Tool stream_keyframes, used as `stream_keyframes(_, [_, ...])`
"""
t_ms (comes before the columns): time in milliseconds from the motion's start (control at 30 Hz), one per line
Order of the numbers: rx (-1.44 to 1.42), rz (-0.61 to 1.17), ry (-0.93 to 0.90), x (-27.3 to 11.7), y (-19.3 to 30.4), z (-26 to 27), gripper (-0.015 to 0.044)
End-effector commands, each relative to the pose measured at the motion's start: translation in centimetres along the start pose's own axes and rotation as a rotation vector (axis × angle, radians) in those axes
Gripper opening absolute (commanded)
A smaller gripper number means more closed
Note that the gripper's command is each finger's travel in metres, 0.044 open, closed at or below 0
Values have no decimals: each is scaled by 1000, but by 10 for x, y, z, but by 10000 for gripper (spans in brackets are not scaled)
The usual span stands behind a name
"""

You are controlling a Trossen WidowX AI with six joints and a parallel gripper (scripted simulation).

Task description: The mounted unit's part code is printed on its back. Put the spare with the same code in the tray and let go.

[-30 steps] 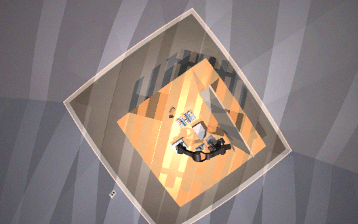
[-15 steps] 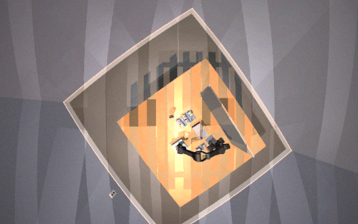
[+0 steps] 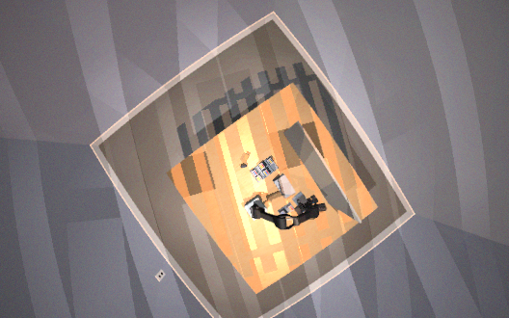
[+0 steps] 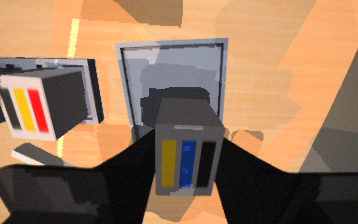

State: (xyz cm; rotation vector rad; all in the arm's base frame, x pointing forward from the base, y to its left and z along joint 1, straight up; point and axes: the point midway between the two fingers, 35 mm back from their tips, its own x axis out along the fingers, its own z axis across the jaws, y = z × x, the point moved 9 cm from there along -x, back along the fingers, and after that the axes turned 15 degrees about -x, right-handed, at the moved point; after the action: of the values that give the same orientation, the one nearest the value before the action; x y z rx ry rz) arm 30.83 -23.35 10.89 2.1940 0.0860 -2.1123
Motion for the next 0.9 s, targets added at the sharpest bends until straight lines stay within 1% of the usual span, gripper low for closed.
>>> stream_keyframes(0, [-4, -3, -6, 6, -1, 1, 0])
stream_keyframes(867, [-4, -3, -7, 30, -4, 5, 0])
